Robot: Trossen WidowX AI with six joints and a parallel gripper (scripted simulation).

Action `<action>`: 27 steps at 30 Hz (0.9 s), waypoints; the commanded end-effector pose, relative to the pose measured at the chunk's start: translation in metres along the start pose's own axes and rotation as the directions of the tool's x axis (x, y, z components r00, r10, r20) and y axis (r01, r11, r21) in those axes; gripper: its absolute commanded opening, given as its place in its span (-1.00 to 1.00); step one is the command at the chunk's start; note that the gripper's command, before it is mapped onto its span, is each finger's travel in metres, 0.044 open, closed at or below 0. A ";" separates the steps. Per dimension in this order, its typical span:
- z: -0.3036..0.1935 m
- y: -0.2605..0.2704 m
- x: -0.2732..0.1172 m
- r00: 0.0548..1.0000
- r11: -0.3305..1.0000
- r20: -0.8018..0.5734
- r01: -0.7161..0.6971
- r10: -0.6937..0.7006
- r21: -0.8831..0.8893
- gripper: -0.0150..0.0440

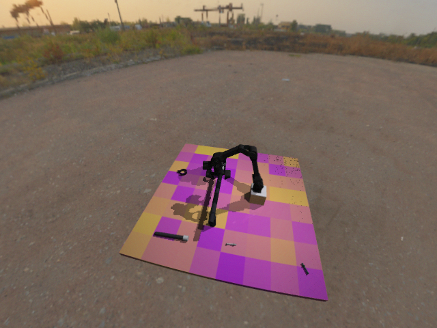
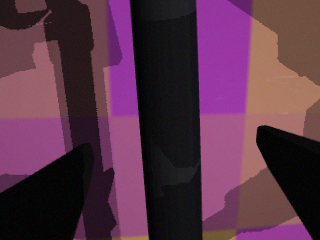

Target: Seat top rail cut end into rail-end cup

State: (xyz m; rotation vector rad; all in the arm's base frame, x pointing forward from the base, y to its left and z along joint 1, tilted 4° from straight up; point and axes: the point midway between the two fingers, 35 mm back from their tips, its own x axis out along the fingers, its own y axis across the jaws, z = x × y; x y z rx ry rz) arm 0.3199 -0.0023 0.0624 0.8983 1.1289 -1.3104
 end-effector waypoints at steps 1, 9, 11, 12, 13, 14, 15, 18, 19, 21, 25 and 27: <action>-0.002 -0.001 -0.008 1.000 1.000 -0.003 -0.006 0.006 0.013 1.00; -0.001 -0.002 -0.032 1.000 1.000 -0.001 0.001 -0.001 0.005 1.00; -0.001 -0.005 -0.051 1.000 1.000 -0.001 0.002 -0.002 0.005 1.00; -0.001 -0.006 -0.054 1.000 1.000 -0.001 0.002 -0.002 0.005 1.00; -0.001 -0.006 -0.054 1.000 1.000 -0.001 0.002 -0.002 0.005 1.00; -0.001 -0.006 -0.054 1.000 1.000 -0.001 0.002 -0.002 0.005 1.00; -0.001 -0.006 -0.054 1.000 1.000 -0.001 0.002 -0.002 0.005 1.00; -0.001 -0.006 -0.054 1.000 1.000 -0.001 0.002 -0.002 0.005 1.00; -0.001 -0.006 -0.054 1.000 1.000 -0.001 0.002 -0.002 0.005 1.00; -0.001 -0.006 -0.054 1.000 1.000 -0.001 0.002 -0.002 0.005 1.00; -0.001 -0.006 -0.054 1.000 1.000 -0.001 0.002 -0.002 0.005 1.00; -0.001 -0.006 -0.054 1.000 1.000 -0.001 0.002 -0.002 0.005 1.00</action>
